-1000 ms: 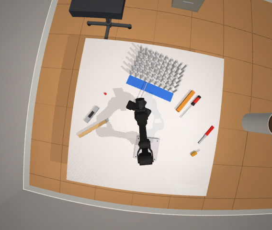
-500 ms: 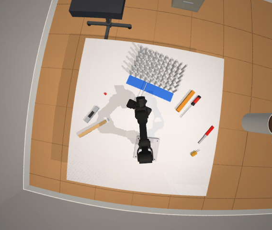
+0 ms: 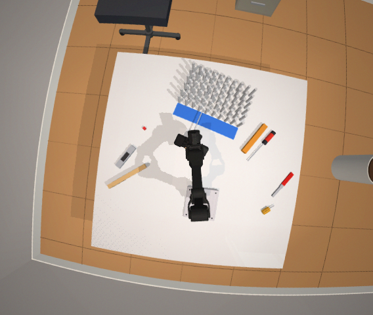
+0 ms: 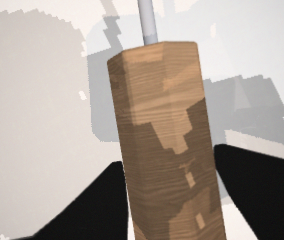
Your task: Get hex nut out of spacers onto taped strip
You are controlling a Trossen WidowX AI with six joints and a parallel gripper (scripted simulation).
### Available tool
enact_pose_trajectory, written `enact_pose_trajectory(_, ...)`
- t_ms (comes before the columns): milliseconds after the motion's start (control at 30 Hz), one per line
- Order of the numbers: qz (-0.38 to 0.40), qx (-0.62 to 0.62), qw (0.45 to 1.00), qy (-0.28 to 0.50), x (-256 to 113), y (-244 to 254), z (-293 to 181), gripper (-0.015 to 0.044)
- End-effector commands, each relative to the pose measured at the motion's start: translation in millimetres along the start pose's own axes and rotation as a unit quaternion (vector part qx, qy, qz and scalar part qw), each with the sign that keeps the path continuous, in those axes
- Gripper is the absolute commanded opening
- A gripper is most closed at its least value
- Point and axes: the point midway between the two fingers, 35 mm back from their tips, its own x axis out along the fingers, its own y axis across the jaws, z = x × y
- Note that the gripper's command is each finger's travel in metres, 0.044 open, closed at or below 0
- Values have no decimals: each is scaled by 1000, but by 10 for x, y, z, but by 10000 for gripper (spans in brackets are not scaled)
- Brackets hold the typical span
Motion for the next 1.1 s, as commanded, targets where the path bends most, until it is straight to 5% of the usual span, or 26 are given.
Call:
enact_pose_trajectory(0, 4, -3, 1000, -4, -11, 32, 62, 0)
enact_pose_trajectory(1067, 4, -3, 1000, -4, 45, 39, 279, 0)
